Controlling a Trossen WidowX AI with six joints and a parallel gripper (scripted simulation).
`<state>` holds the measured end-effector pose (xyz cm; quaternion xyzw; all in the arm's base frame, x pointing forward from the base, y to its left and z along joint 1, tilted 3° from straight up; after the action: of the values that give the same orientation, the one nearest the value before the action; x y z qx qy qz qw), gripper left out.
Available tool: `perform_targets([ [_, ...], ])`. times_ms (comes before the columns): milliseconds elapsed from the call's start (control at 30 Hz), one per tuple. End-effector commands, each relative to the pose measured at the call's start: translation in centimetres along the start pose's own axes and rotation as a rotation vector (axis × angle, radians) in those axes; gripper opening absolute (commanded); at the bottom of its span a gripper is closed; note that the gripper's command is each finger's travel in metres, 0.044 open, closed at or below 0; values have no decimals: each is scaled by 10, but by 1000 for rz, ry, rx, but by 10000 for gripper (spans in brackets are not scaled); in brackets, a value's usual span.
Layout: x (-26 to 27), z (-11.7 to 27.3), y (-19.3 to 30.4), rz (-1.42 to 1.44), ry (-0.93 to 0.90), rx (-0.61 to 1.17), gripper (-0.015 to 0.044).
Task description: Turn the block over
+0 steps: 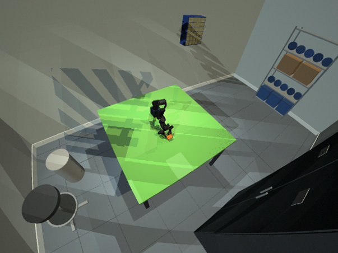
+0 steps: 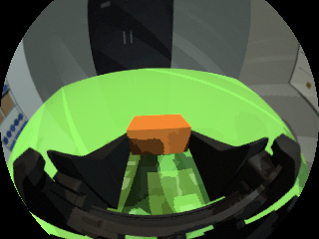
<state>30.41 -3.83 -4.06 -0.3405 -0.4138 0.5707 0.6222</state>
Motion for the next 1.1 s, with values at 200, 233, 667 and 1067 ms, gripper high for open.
perform_targets([
  [200,1,1,0,-4,-7,-2,52],
  [233,1,1,0,-4,-7,-2,79],
  [667,1,1,0,-4,-7,-2,420],
  [1067,1,1,0,-4,-7,-2,440],
])
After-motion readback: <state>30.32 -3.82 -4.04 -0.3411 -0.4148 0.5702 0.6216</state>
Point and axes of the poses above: the point midway between the two fingers, 35 mm back from their tips, its own z axis back along the fingers, its own x axis across the jaws, y = z × x, the point moved 8 cm from there along z, back along the fingers, and after that the axes turned 8 degrees about -z, right-handed, at the moved point
